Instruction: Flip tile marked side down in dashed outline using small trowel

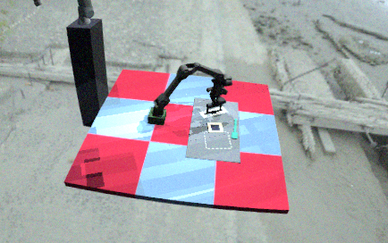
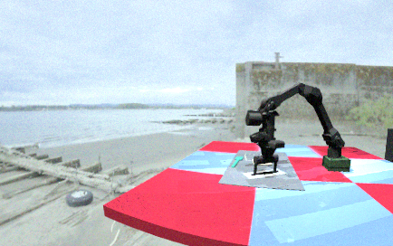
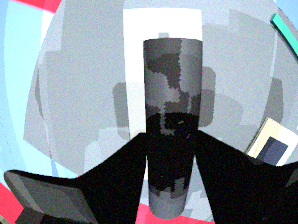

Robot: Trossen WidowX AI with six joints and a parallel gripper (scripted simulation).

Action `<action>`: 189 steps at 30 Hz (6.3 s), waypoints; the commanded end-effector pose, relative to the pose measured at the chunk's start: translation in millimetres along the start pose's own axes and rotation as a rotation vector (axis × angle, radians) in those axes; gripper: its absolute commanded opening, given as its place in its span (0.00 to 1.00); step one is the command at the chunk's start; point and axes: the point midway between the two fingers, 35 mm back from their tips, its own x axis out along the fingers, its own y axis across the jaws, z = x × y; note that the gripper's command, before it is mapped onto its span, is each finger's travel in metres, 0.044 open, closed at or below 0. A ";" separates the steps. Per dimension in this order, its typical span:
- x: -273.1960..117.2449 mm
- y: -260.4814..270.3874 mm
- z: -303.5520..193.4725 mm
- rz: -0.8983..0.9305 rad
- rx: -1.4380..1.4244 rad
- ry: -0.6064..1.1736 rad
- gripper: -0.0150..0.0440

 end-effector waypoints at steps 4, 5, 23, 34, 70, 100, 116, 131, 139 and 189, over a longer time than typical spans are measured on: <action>3.6 0.0 -0.9 0.000 -0.200 0.010 0.47; 3.6 0.0 -0.9 0.000 -0.230 0.010 0.47; 3.6 0.0 -0.9 0.001 -0.335 0.010 0.71; 3.6 0.0 -0.9 0.001 -0.335 0.010 0.71; -42.4 0.2 -2.8 -0.003 0.350 0.010 0.71; -43.0 -0.1 -1.6 -0.008 1.385 0.009 0.71; -43.4 -0.4 -1.2 -0.012 1.938 0.008 0.71; -43.9 -0.6 -0.8 -0.017 2.455 0.006 0.71; -44.1 -0.8 -0.7 -0.020 2.731 0.004 0.71; 3.8 -0.3 -1.5 -0.015 2.853 0.001 0.47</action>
